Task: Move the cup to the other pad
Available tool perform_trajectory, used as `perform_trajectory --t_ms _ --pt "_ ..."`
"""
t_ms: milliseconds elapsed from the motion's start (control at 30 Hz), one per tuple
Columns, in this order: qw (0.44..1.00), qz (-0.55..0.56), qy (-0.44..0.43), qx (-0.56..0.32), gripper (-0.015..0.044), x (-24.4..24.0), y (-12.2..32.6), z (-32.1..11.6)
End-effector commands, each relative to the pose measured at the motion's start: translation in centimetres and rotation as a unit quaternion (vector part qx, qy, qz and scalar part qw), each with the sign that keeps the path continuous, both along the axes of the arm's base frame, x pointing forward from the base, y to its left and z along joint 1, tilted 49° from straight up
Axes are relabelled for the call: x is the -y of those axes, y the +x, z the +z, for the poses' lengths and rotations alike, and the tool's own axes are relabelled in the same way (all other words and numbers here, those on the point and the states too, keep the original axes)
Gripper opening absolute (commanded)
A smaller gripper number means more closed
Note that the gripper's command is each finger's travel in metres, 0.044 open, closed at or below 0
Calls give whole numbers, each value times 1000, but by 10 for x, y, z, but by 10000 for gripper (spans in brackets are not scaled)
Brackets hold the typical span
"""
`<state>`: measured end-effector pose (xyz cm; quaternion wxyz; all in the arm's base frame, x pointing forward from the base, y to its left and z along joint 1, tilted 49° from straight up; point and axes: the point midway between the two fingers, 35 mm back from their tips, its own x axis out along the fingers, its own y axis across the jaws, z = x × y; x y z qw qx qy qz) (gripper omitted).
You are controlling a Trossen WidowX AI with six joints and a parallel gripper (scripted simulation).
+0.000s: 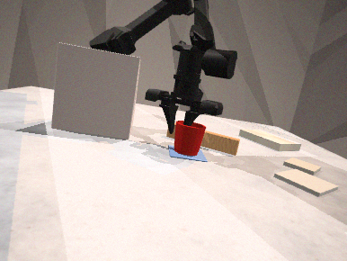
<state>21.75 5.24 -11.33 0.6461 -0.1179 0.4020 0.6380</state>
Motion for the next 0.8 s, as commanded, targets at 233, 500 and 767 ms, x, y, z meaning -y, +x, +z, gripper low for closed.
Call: perform_trajectory --t_ms 233,500,767 --pt "1000 0 1 -1 56 -2 -1 -1" --pt "1000 0 1 -1 2 -2 -1 -1" --pt "1000 -1 0 -1 0 5 1 4"
